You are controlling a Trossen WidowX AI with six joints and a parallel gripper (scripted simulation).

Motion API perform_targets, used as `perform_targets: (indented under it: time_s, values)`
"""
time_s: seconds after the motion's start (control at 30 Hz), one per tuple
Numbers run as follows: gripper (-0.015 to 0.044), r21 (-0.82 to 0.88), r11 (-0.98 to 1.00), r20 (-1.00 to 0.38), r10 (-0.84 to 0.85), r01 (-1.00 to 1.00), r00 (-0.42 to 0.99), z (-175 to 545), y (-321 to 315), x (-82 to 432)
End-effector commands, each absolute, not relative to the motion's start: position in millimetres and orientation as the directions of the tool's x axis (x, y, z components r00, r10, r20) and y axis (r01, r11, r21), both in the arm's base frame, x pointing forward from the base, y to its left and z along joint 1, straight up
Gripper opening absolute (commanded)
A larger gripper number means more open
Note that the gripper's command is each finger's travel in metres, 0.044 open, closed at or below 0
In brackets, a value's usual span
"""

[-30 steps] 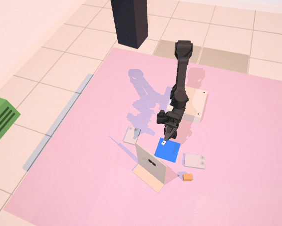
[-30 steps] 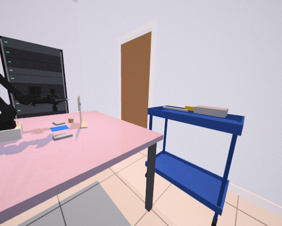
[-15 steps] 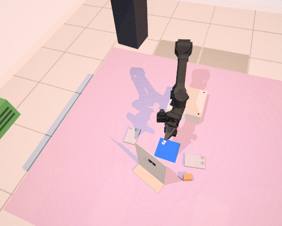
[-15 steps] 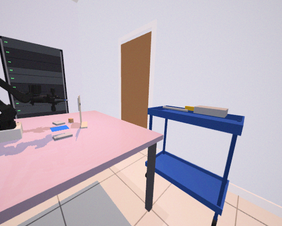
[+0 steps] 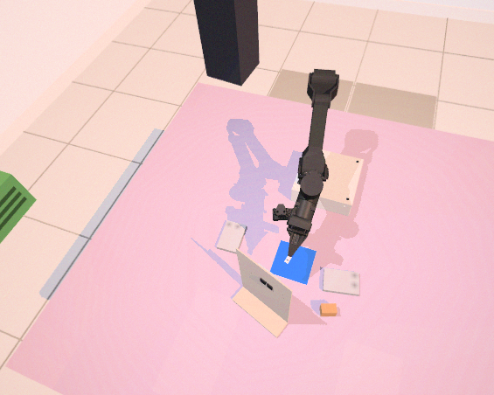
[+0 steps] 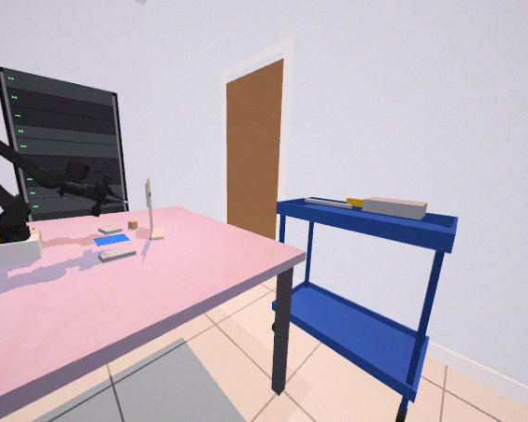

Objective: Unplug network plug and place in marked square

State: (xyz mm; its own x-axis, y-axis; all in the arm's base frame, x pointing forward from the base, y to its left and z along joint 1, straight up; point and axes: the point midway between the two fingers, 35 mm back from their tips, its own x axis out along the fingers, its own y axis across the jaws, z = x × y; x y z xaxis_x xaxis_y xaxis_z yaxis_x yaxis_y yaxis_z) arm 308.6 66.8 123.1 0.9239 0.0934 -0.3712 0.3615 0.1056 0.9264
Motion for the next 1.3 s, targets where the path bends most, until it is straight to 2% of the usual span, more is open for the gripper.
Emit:
perform_targets:
  time_s: [0.0, 0.6, 1.27]
  values:
    - [0.0000, 0.875, 0.135, -0.480, 0.106, 0.465, 0.871, 103, 67, 304]
    - [0.0000, 0.603, 0.179, -0.798, 0.134, 0.777, 0.588, 46, 61, 265]
    - [0.0000, 0.591, 0.179, -0.807, 0.136, 0.787, 0.575, 32, 61, 265]
